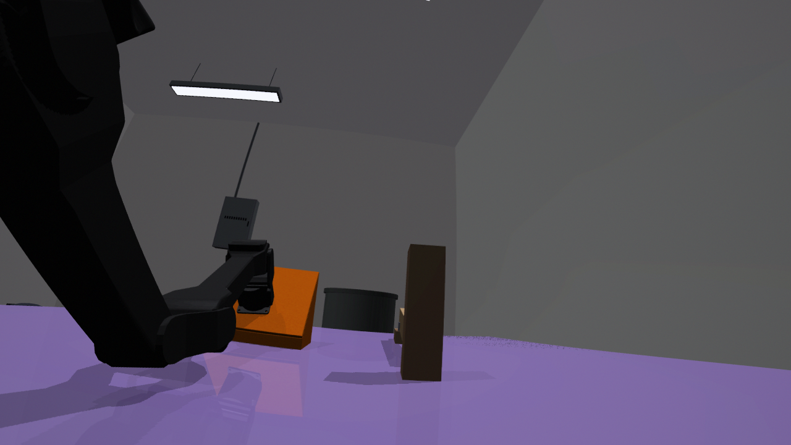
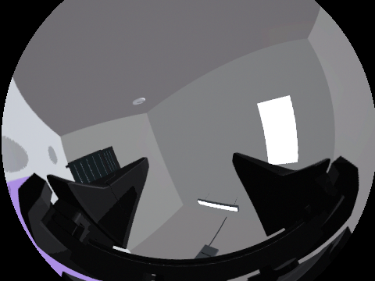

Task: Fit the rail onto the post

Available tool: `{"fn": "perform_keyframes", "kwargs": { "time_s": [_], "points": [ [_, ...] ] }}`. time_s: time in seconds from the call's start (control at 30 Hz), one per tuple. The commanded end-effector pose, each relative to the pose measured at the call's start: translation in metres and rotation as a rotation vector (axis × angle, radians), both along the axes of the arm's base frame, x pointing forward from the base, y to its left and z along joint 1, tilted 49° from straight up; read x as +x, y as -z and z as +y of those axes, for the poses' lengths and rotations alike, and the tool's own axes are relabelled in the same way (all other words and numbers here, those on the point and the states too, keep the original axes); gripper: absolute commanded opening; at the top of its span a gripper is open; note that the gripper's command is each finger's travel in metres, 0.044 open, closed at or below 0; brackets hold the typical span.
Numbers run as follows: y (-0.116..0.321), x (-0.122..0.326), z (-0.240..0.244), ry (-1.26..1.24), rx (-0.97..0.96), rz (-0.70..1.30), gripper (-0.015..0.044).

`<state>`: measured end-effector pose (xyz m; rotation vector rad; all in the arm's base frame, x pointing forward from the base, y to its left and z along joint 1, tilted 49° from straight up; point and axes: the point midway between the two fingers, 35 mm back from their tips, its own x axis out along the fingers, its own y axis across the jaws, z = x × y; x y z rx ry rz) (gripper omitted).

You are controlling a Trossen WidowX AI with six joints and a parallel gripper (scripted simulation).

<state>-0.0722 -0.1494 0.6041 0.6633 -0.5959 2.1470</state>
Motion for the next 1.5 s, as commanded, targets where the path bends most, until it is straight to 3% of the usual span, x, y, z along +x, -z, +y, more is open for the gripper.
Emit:
{"fn": "perform_keyframes", "kwargs": {
  "time_s": [0.0, 0.13, 0.4, 0.83, 1.17, 1.47],
  "points": [
    [0.000, 0.000, 0.003, 0.000, -0.008, 0.002, 0.0426],
    [-0.004, -0.003, 0.059, 0.026, -0.148, 0.036, 0.0440],
    [0.002, 0.016, 0.176, 0.311, -0.369, 0.087, 0.0440],
    [0.079, 0.122, 0.338, 0.813, -0.814, 0.169, 0.0440],
    [0.156, 0.225, 0.394, 1.136, -1.103, 0.133, 0.0440],
    [0.254, 0.324, 0.388, 1.399, -1.479, -0.020, 0.0440]
  ]
}}
